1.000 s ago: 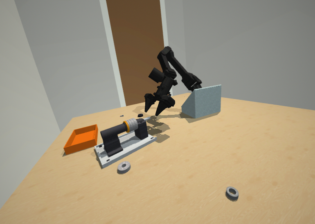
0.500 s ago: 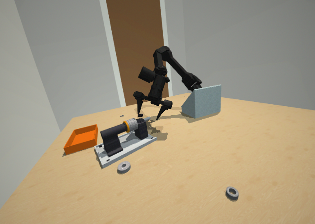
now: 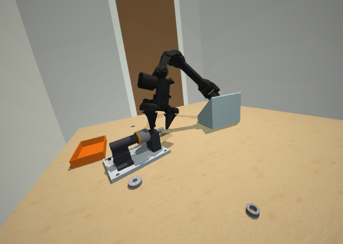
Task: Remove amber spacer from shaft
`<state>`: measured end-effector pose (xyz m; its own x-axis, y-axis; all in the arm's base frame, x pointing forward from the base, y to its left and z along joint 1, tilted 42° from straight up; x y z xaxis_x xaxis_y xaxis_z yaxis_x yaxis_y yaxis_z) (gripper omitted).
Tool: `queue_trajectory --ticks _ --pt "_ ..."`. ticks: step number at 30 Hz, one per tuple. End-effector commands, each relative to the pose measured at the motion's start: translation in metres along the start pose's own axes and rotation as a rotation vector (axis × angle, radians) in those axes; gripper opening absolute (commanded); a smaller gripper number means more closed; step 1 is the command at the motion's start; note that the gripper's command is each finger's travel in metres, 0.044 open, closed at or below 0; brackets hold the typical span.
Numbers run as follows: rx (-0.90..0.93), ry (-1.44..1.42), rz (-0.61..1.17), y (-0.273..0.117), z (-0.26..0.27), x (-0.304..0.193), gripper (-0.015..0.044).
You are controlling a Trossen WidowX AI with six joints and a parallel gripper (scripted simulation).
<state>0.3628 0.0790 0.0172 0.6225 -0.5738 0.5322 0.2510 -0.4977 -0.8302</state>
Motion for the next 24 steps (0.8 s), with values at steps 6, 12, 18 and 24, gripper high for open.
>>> queue_trajectory --ticks 6,12,18,24 --pt "-0.252 -1.286 0.258 -0.0143 0.028 0.0222 0.044" --pt "-0.252 -1.286 0.258 -0.0143 0.028 0.0222 0.044" --pt "-0.252 -1.286 0.258 -0.0143 0.028 0.0222 0.044" --pt "-0.252 -1.286 0.258 -0.0143 0.028 0.0222 0.044"
Point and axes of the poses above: the point midway between the two fingers, 35 mm back from their tips, its own y axis out along the fingers, its own z axis across the jaws, x = y × z, the point moved 9 cm from there along -y, back along the fingers, and after that the axes turned 11 degrees about -y, right-handed, at the moved point
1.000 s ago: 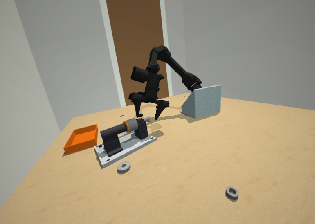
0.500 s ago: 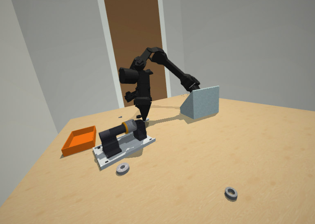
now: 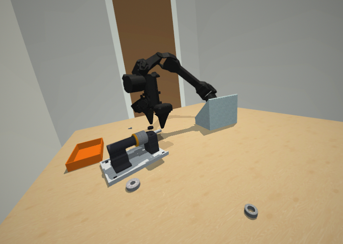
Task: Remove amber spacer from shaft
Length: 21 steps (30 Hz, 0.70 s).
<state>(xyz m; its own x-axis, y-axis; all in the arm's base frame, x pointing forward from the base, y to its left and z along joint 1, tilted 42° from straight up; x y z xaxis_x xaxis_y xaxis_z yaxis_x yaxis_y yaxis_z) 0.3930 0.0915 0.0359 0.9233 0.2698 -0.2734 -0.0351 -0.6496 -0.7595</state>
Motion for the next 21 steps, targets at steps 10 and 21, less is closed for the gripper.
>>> queue_trajectory --ticks 10,21 --pt "-0.005 -0.015 0.002 -0.0004 -0.0005 0.0007 0.044" --pt "-0.005 -0.015 0.002 0.0051 -0.0007 0.0009 0.044"
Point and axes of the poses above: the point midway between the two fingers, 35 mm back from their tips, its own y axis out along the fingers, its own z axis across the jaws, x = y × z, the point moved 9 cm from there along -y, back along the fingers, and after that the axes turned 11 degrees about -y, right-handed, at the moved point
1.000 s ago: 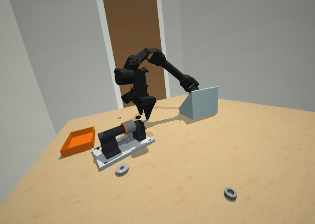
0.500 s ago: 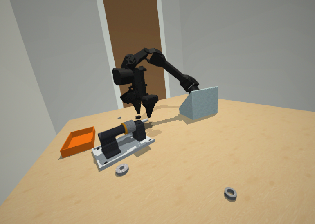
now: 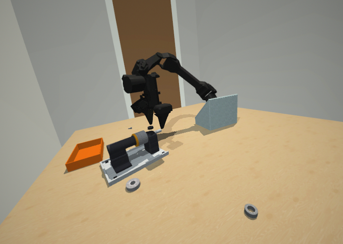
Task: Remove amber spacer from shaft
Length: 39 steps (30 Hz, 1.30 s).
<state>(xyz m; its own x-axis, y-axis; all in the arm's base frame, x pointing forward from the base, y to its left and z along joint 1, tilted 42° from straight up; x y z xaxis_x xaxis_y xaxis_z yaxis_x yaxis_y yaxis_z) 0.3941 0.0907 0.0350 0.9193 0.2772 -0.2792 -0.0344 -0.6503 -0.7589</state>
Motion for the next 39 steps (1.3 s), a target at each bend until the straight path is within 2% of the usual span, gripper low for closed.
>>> queue_trajectory --ticks 1,22,39 --pt "-0.004 -0.005 0.002 0.006 0.0 0.0 0.044" --pt "-0.006 -0.005 0.003 0.04 -0.001 -0.001 0.044" --pt "-0.006 -0.004 0.003 0.041 -0.001 -0.001 0.044"
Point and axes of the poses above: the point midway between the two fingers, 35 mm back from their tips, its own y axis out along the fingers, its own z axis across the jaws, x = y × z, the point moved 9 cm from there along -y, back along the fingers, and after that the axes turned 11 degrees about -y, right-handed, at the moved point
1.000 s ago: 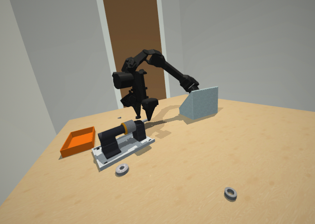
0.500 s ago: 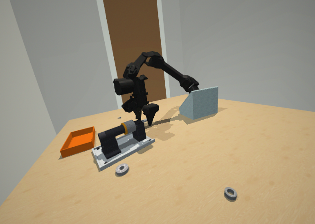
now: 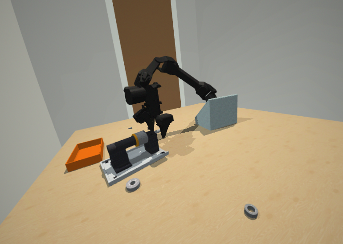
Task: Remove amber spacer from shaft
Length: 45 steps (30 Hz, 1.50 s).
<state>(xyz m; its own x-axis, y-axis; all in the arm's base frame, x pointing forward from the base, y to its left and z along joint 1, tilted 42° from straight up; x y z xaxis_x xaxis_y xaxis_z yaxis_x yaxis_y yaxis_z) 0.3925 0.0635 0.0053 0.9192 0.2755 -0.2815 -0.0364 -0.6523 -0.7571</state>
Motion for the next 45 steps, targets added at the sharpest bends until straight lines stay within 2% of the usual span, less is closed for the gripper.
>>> queue_trajectory --ticks 1,19,40,45 --pt "-0.005 -0.004 0.0 0.0 0.0 0.0 0.044" --pt "-0.005 -0.004 0.0 0.001 0.0 0.0 0.044" --pt "-0.005 -0.004 0.001 0.019 0.0 0.0 0.044" --pt "-0.001 0.0 0.0 0.018 0.0 0.0 0.0309"
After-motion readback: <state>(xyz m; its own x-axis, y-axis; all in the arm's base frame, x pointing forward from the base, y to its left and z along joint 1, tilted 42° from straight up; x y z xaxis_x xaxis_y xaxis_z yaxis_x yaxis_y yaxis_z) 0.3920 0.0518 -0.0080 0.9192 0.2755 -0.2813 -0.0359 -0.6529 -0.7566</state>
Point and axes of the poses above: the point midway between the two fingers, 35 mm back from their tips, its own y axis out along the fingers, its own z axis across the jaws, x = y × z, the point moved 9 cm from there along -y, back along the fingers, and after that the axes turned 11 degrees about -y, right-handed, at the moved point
